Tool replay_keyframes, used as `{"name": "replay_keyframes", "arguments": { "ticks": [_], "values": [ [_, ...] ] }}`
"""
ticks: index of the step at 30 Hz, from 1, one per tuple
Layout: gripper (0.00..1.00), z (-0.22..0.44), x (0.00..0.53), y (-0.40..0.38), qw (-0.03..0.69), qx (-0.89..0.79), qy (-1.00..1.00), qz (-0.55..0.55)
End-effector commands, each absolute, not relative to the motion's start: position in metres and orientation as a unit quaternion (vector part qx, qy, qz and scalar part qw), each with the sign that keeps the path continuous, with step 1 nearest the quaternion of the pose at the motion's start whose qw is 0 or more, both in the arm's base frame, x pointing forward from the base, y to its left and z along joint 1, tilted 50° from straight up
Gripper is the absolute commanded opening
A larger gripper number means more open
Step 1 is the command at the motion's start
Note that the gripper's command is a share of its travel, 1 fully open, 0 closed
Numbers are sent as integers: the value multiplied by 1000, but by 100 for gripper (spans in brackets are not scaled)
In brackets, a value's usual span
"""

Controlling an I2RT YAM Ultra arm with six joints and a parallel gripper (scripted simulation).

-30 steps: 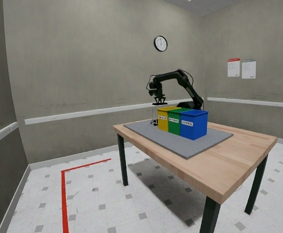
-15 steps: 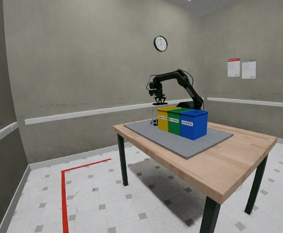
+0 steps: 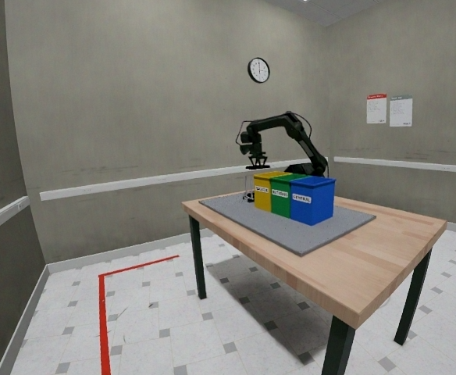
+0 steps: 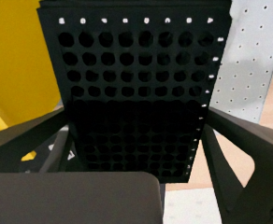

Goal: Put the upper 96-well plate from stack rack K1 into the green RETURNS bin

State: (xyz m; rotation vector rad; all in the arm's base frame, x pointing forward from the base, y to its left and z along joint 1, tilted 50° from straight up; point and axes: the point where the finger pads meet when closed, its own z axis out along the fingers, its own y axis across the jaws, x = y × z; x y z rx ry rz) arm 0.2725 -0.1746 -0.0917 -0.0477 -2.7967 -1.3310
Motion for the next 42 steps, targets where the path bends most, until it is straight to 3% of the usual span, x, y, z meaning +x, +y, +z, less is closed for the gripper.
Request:
{"name": "replay_keyframes", "arguments": {
  "ticks": [1,22,28,42],
  "values": [
    [0,-84,276,-193,-1,-22,-909,-417],
    [0,-84,276,-193,-1,-22,-909,-417],
    [0,-69,276,-170,-41,78,-905,-417],
    [0,-39,272,-149,-43,64,-905,-418]
  ]
}}
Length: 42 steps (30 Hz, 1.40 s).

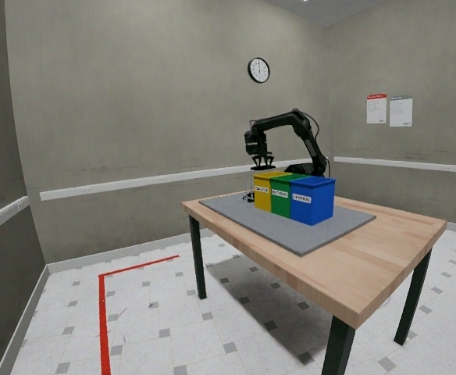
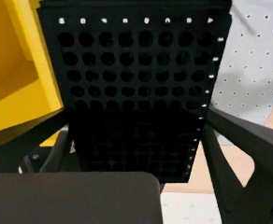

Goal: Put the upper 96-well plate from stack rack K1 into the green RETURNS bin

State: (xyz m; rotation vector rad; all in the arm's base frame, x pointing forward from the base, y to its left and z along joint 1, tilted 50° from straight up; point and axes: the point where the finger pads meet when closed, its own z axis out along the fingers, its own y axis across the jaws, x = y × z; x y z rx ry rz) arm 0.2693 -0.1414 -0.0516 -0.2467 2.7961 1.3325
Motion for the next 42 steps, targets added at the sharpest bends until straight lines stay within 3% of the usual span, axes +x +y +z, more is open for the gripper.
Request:
{"name": "replay_keyframes", "arguments": {
  "ticks": [1,42],
  "values": [
    [0,-37,273,-145,42,-67,905,418],
    [0,60,267,-64,34,-60,901,428]
  ]
}}
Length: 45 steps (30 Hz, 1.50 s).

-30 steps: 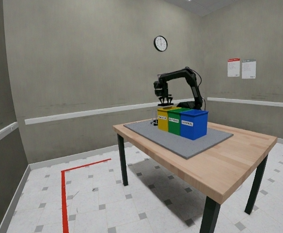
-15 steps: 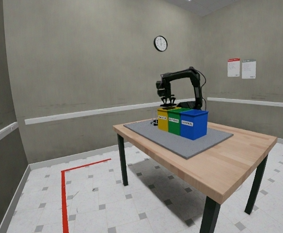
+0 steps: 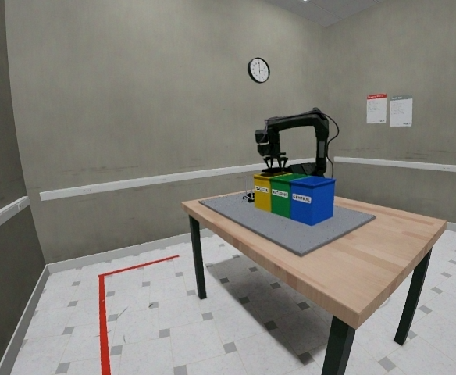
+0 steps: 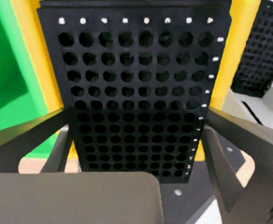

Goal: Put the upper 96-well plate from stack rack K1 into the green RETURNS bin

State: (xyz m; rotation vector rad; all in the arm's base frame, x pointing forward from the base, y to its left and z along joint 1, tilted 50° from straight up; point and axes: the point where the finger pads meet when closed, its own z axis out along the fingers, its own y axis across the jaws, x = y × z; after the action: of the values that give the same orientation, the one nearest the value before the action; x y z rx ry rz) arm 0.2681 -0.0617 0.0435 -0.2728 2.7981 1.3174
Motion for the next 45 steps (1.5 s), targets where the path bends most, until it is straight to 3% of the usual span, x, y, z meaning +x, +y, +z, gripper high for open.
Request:
{"name": "replay_keyframes", "arguments": {
  "ticks": [1,45],
  "values": [
    [0,62,267,-61,33,-60,901,428],
    [0,156,275,18,39,-74,902,423]
  ]
}}
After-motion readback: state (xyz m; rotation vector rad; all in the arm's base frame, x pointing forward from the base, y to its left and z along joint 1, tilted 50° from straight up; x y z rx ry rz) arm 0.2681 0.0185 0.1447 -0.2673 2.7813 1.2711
